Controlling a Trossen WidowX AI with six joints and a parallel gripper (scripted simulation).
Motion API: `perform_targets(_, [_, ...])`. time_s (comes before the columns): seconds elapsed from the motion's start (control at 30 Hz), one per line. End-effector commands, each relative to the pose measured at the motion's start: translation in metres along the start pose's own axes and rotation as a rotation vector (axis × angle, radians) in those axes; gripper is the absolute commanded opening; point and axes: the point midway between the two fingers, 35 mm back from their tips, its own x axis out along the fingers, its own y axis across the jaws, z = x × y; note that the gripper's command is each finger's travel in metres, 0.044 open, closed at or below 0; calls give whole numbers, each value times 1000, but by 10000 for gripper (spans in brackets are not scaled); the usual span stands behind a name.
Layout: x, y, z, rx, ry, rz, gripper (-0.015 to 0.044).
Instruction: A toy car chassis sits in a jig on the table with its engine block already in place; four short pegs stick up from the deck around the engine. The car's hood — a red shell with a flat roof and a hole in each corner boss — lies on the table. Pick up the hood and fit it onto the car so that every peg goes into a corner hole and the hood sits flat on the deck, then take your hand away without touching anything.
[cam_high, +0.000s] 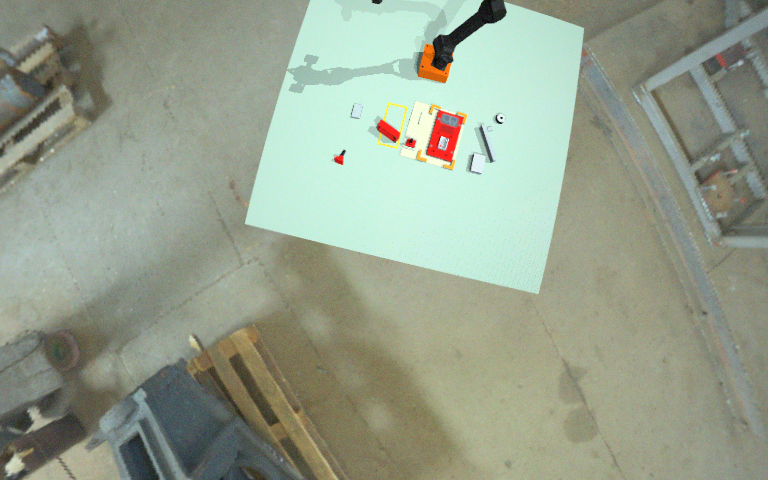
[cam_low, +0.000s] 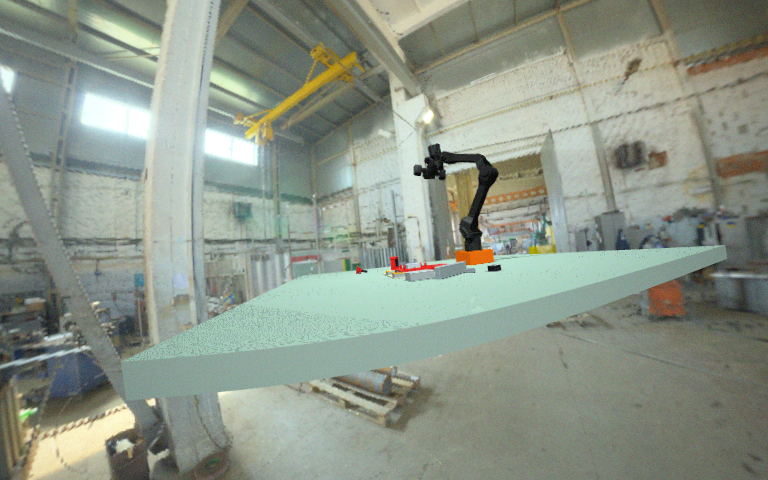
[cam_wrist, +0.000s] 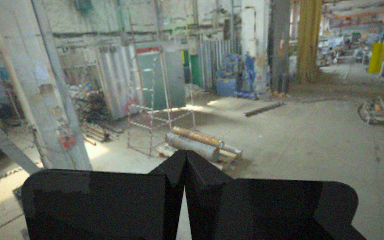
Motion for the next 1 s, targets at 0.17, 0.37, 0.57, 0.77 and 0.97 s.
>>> perform_targets(0.17, [20,54,-68,89,242,131,0])
perform_targets(0.37, [25,87,-118,145,422,174,0])
perform_targets(0.57, [20,117,-170,194,603,190,0])
perform_targets(0.77, [5,142,-221,230,786,174,0])
perform_targets(0.97, [-17,161,-275,248,975,113,0])
